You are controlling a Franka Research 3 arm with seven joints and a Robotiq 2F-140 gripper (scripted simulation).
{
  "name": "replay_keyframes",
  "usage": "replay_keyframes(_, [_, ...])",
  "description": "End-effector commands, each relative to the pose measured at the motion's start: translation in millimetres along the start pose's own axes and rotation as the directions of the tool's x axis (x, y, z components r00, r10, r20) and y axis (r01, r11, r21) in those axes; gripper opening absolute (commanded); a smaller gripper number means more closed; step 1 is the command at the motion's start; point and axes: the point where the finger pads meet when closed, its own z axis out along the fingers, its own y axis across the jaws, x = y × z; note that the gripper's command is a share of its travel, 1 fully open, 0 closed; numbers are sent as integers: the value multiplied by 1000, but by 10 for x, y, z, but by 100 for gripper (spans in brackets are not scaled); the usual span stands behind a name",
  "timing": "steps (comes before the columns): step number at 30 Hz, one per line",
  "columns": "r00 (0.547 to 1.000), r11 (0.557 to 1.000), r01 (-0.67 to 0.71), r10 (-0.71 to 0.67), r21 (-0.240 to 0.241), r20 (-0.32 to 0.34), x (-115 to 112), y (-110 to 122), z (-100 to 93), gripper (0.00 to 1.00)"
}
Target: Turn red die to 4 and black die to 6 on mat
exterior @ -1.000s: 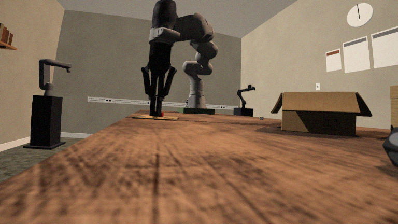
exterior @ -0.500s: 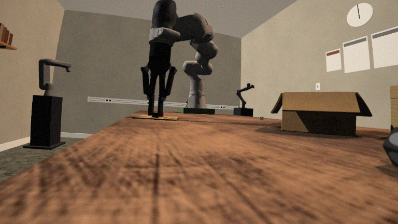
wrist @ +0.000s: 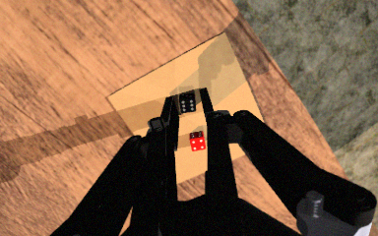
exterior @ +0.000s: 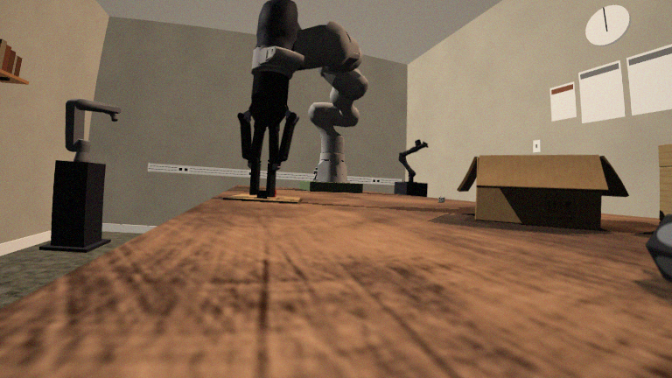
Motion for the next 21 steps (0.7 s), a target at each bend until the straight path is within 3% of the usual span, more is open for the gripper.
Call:
replay_keyframes(1, [1000, 1000, 4, -4, 3, 0, -1, -1, -26, 27])
replay_keyframes(6, [1000, 1000, 4, -4, 3, 0, -1, -1, -187, 27])
replay_keyframes(14, [1000, 1000, 4, -4, 3, 0, -1, 0, -610, 27])
replay_keyframes(16, [1000, 1000, 4, -4, 3, 0, -1, 0, -610, 27])
replay_keyframes(21, [1000, 1000, 4, -4, 3, 0, -1, 1, -821, 27])
